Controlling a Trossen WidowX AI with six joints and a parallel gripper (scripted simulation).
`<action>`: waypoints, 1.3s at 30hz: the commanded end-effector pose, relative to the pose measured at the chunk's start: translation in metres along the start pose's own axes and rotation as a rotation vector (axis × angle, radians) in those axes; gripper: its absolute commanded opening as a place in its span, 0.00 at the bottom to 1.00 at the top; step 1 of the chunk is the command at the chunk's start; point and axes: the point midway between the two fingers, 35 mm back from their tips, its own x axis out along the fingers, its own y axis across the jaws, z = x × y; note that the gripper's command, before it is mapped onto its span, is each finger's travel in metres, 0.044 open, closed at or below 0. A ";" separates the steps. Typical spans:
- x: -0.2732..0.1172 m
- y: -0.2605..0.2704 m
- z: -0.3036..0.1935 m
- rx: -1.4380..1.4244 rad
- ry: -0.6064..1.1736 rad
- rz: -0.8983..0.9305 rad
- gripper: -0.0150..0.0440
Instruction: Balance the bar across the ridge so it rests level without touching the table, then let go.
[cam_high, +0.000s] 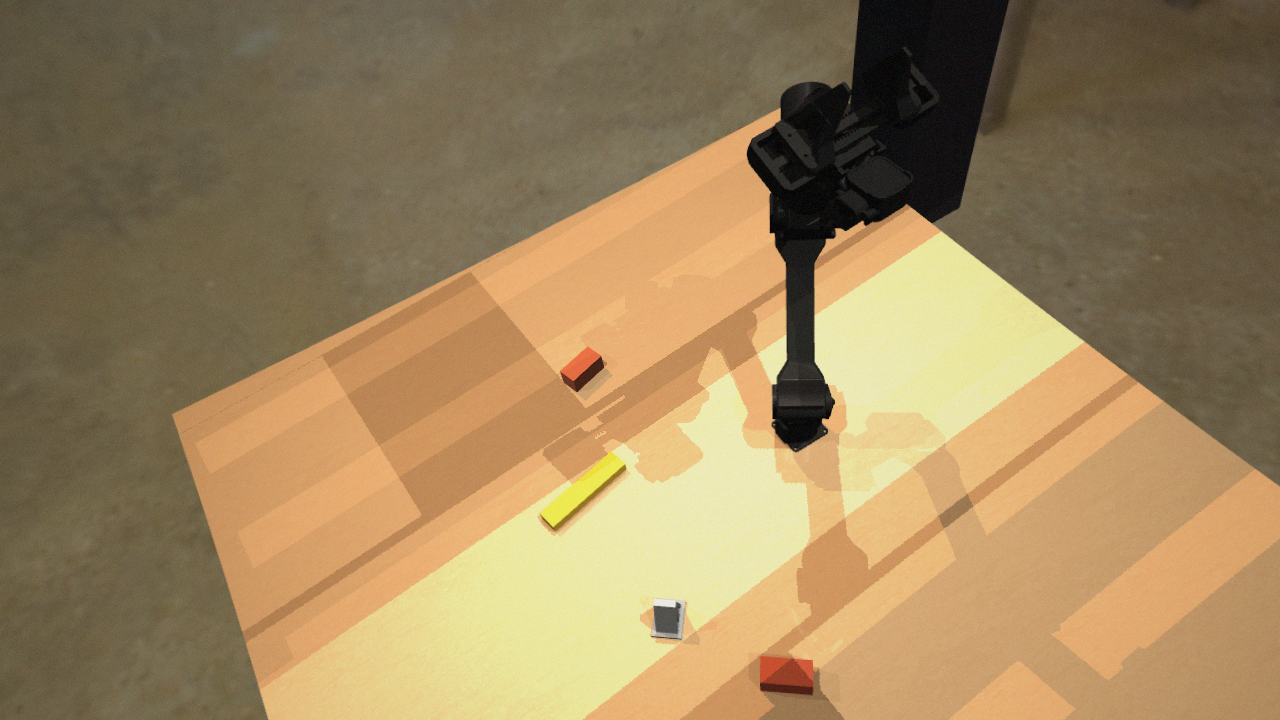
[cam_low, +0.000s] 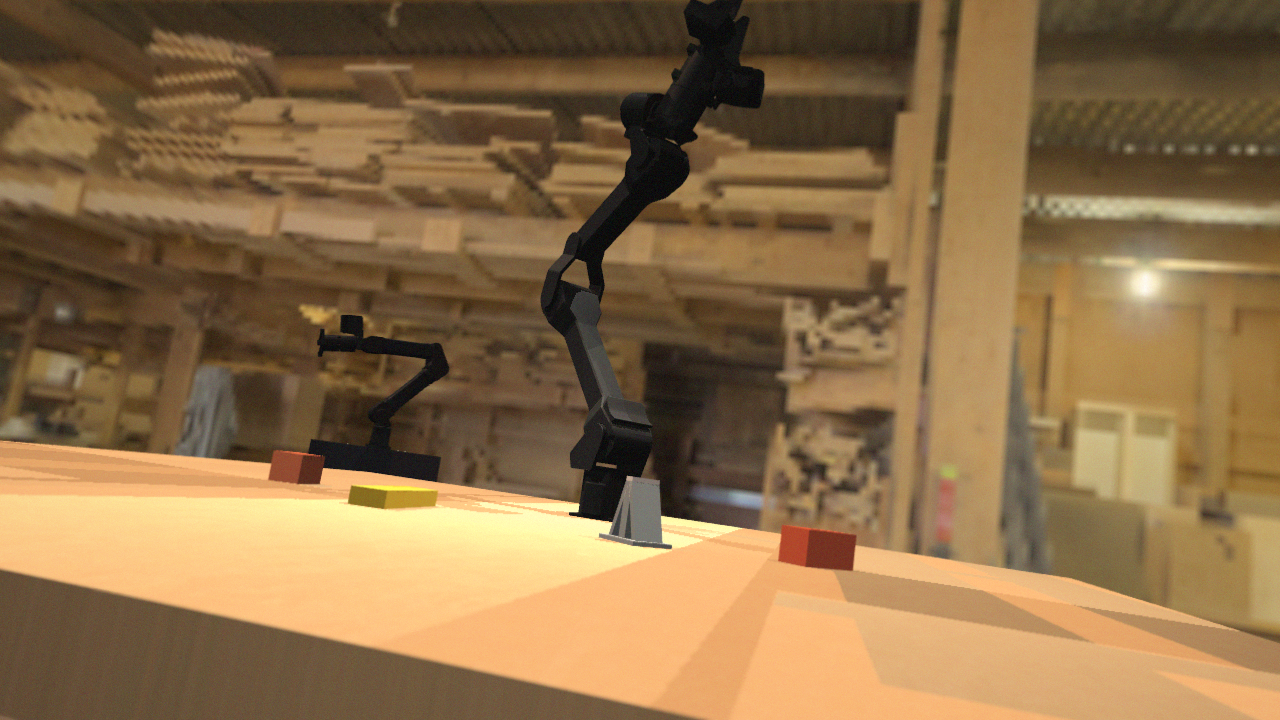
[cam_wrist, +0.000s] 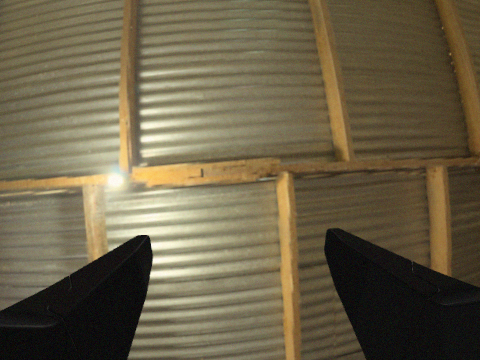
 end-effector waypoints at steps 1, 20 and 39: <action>0.000 0.035 0.029 0.069 -0.082 0.112 0.79; -0.043 0.179 0.101 0.283 -0.219 0.604 0.79; -0.182 0.330 0.119 0.563 -0.063 1.317 0.79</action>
